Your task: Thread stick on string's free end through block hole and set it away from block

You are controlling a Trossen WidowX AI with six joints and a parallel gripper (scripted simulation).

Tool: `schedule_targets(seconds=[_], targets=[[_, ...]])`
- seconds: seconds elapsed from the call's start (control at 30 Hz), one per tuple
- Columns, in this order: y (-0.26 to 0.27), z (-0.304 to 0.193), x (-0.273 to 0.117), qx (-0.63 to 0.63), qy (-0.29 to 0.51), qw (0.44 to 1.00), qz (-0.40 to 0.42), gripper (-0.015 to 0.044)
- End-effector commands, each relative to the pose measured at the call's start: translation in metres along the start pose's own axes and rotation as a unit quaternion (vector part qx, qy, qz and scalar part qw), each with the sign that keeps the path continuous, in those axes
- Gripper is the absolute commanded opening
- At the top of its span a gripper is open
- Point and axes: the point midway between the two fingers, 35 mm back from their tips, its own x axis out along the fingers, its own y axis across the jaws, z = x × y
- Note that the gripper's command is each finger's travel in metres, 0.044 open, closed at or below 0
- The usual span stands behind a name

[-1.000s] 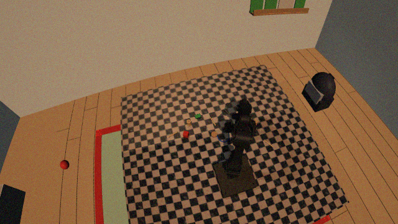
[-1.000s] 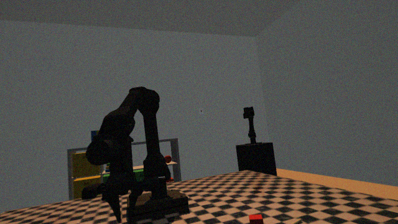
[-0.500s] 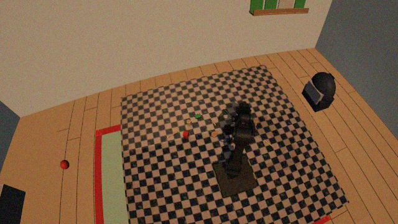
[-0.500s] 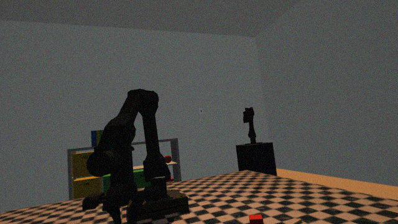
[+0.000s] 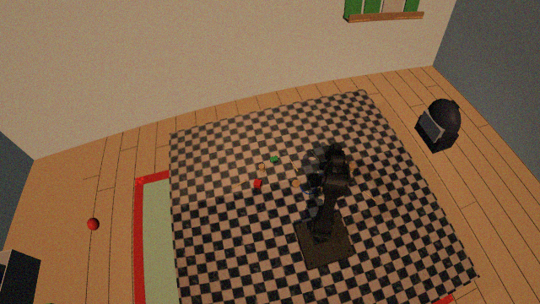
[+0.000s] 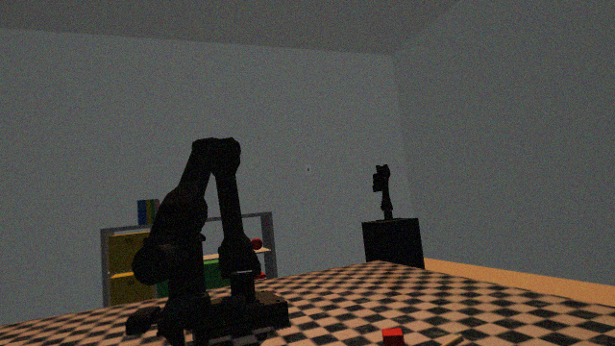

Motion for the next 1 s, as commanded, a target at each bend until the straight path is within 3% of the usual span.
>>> schedule_targets(seconds=[0.0,0.13,0.97], targets=[[0.000,0.000,0.000,0.000,0.000,1.000,0.000,0.0094],[0.000,0.000,0.000,0.000,0.000,1.000,0.000,0.0000],[0.002,-0.012,0.000,0.004,-0.011,1.000,-0.003,0.0000]])
